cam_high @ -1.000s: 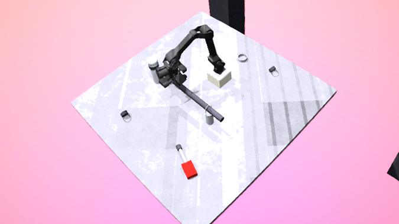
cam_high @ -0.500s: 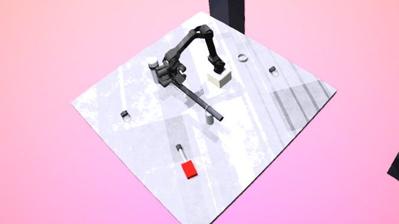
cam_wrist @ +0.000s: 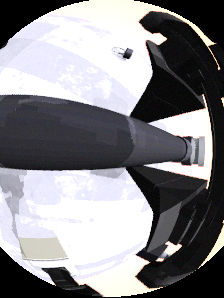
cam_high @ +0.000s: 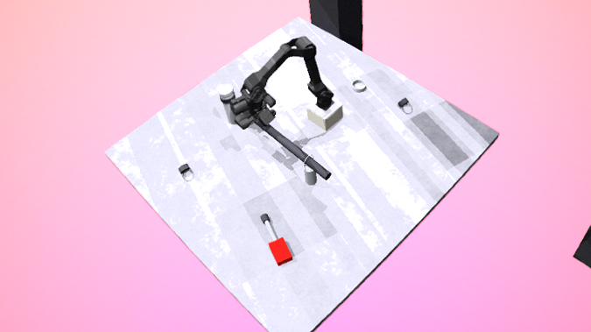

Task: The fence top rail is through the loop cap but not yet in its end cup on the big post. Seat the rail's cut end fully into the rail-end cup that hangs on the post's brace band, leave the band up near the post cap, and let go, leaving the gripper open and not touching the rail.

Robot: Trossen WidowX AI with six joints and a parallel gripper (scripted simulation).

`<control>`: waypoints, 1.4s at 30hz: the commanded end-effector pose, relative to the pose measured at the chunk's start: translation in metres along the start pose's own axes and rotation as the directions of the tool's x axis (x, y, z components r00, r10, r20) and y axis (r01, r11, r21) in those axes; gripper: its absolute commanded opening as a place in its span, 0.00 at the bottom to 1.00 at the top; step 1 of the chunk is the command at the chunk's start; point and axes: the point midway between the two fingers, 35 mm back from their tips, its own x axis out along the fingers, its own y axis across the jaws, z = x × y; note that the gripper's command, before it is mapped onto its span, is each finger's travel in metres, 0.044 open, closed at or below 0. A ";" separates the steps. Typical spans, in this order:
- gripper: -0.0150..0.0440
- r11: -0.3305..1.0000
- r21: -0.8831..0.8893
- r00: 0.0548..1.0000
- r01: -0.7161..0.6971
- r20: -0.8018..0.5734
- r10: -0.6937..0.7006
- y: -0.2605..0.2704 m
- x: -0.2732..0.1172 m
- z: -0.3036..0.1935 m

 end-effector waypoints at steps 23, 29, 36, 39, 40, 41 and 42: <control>1.00 1.000 -0.008 1.000 -0.002 0.012 0.002 0.004 -0.087 0.029; 1.00 1.000 -0.008 1.000 -0.002 0.012 0.002 0.005 -0.093 0.029; 1.00 1.000 -0.008 1.000 -0.002 0.012 0.002 0.005 -0.093 0.029; 1.00 1.000 -0.008 1.000 -0.002 0.012 0.002 0.005 -0.093 0.029; 1.00 1.000 -0.008 1.000 -0.002 0.012 0.002 0.005 -0.093 0.029; 1.00 1.000 -0.008 1.000 -0.002 0.012 0.002 0.005 -0.093 0.029; 1.00 1.000 -0.008 1.000 -0.002 0.012 0.002 0.005 -0.093 0.029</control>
